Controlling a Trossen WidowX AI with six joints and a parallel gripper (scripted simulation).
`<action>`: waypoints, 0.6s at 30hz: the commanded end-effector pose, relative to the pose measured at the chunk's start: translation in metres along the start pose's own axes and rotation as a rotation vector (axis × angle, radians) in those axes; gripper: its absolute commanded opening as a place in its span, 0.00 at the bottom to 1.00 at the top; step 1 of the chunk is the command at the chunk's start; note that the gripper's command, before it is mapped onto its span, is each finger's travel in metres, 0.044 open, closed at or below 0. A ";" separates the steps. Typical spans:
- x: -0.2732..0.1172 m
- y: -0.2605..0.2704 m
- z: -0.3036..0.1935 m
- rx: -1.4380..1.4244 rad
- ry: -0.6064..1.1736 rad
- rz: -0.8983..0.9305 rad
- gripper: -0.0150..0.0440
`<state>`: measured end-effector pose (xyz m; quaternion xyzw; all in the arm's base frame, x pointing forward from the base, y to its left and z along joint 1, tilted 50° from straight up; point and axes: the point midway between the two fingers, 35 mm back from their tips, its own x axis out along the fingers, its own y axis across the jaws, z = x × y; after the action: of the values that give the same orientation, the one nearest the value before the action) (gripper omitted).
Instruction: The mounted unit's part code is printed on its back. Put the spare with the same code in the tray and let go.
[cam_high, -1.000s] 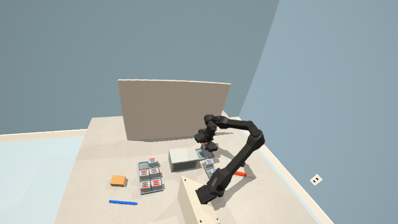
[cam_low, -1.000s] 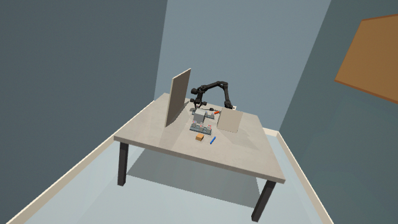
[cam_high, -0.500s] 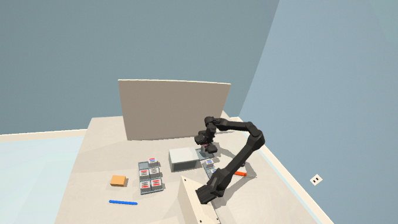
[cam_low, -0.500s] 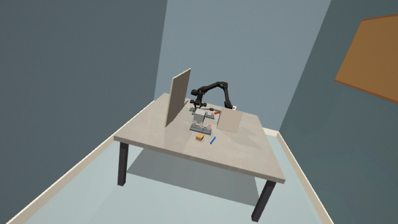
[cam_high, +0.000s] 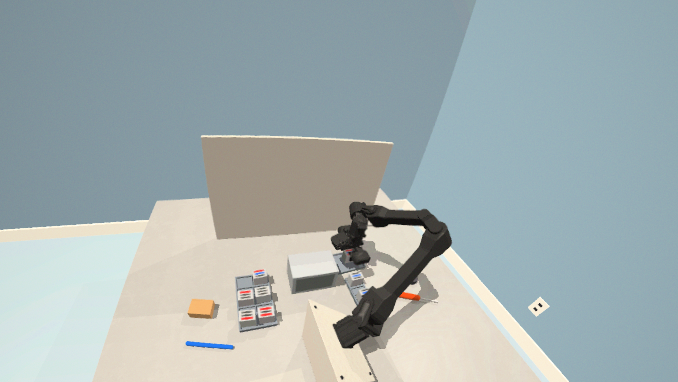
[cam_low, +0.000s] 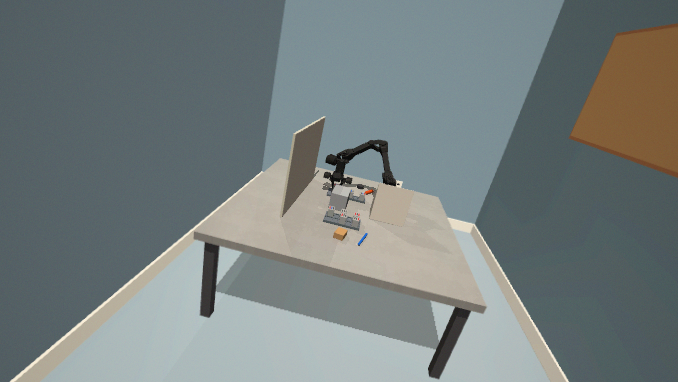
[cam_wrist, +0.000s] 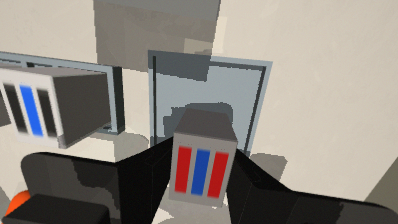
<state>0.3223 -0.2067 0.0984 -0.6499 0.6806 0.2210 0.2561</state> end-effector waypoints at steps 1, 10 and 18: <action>0.004 0.002 0.002 -0.009 -0.006 0.001 0.25; 0.003 0.001 0.000 0.000 0.001 0.001 0.52; 0.003 0.001 0.000 0.000 0.001 0.001 0.88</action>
<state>0.3211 -0.2091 0.0965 -0.6499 0.6809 0.2212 0.2550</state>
